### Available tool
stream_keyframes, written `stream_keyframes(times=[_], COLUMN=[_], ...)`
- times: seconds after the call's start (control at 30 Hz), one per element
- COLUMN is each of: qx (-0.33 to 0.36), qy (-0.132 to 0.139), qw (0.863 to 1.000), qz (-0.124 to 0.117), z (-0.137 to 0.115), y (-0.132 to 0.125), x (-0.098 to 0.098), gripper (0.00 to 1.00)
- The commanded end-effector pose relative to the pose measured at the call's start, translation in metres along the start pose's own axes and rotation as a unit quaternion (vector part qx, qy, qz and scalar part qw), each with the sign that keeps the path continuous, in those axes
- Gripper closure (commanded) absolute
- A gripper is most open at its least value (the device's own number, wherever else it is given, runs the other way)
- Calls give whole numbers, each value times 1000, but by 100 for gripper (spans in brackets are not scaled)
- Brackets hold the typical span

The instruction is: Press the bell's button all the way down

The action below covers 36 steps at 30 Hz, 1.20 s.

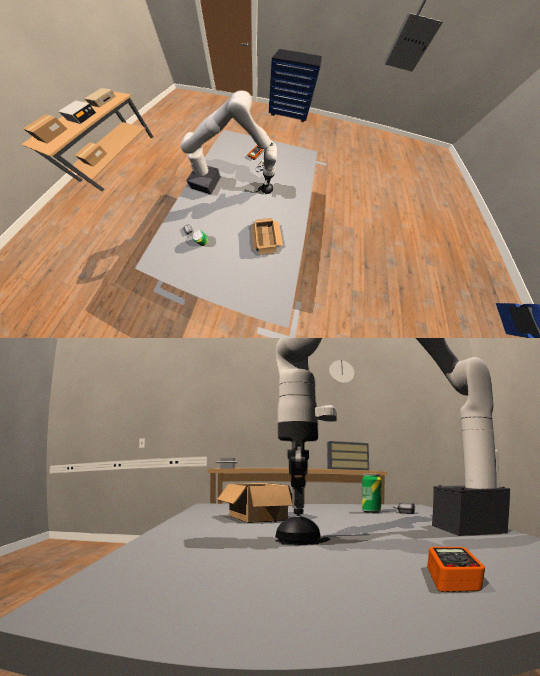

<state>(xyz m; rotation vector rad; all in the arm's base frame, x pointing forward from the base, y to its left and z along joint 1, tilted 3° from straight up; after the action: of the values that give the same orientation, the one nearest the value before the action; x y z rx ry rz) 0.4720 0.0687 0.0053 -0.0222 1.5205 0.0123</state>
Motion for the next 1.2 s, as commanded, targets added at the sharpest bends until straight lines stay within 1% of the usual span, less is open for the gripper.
stream_keyframes(times=[0.0,0.37,0.47,0.63,0.87,0.93,1.17], qx=[0,0,0,0,0,0,0], qy=[0,0,0,0,0,0,0], qw=[1000,1000,1000,1000,1000,1000,1000], qz=[0,0,0,0,0,0,0], z=[0,0,0,0,0,0,0], y=[0,0,0,0,0,0,0], x=[0,-2,-5,-15,-35,-35,-54], gripper=[90,90,90,90,90,90,90])
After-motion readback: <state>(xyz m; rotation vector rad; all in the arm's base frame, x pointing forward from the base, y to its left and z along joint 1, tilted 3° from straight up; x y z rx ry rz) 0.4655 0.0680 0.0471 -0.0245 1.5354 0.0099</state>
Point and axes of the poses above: the point where the finger pads meet when closed, its own x axis out along the fingers, its own y axis across the jaws, z = x × y, the point moved 1 cm from there along -x, back along the fingers, and after that the axes turned 5 degrees about -x, right-handed, at the moved point
